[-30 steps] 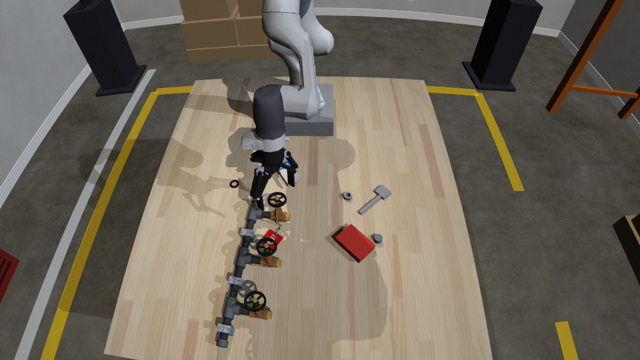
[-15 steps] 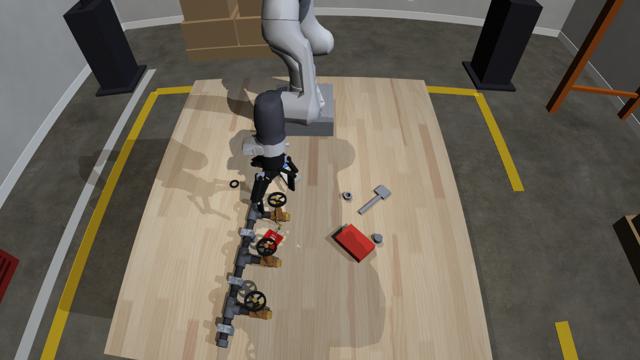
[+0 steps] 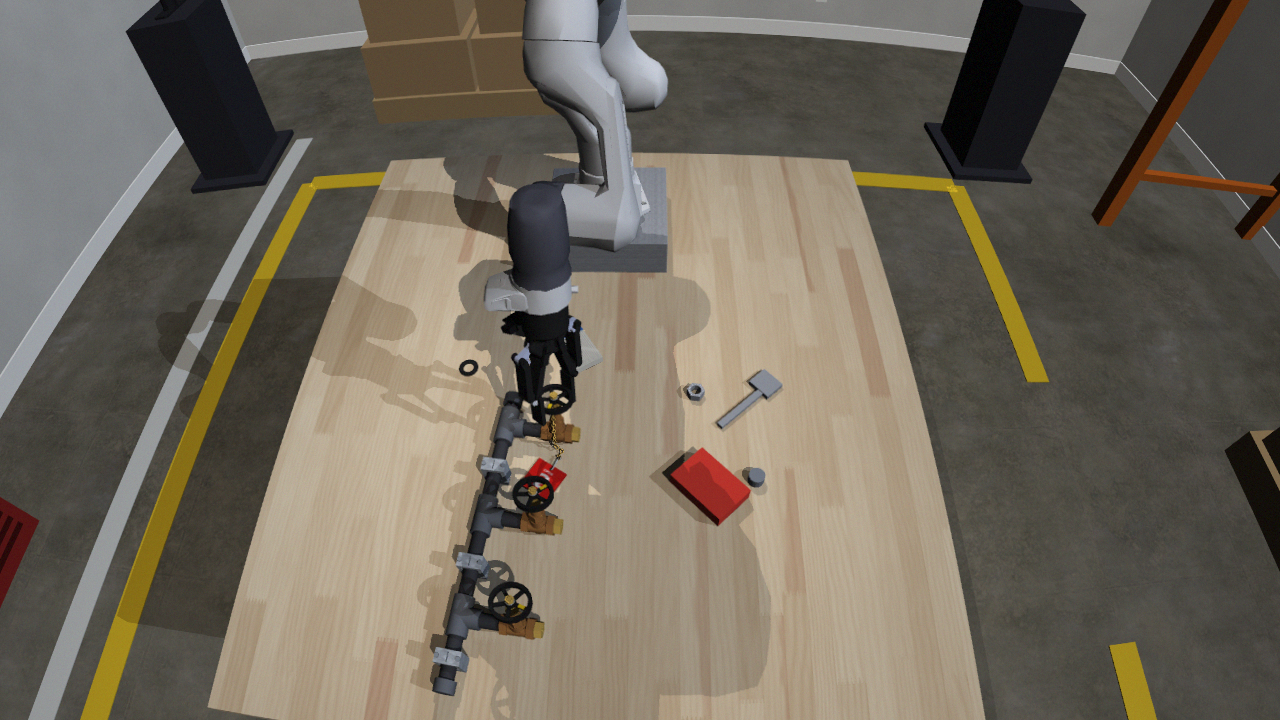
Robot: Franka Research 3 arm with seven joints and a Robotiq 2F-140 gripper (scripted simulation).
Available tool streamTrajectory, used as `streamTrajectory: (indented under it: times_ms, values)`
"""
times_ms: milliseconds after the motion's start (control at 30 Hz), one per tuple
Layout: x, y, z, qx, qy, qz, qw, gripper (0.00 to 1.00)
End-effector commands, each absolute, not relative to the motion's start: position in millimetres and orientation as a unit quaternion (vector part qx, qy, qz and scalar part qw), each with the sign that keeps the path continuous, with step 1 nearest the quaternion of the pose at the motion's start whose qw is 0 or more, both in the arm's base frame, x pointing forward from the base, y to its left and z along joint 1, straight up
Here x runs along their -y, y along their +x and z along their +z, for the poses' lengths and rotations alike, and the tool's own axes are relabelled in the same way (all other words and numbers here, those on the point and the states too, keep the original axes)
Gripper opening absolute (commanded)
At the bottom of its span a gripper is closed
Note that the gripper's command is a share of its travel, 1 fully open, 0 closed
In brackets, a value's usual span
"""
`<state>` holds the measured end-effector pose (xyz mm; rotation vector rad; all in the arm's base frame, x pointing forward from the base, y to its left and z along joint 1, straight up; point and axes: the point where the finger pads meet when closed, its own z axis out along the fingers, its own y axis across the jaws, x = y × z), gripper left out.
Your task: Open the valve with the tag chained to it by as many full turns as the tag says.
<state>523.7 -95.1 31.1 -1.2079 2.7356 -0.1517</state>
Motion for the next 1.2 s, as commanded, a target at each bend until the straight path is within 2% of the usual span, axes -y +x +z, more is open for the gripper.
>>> streamTrajectory:
  times_ms: [0, 700, 1167]
  values:
    - [93.7, 525.0, 30.8, -0.912, -0.401, -0.051, 0.075, 0.1]
    - [93.7, 525.0, 30.8, -0.906, -0.412, -0.052, 0.074, 0.1]
    - [93.7, 525.0, 30.8, -0.841, -0.533, -0.061, 0.067, 0.1]
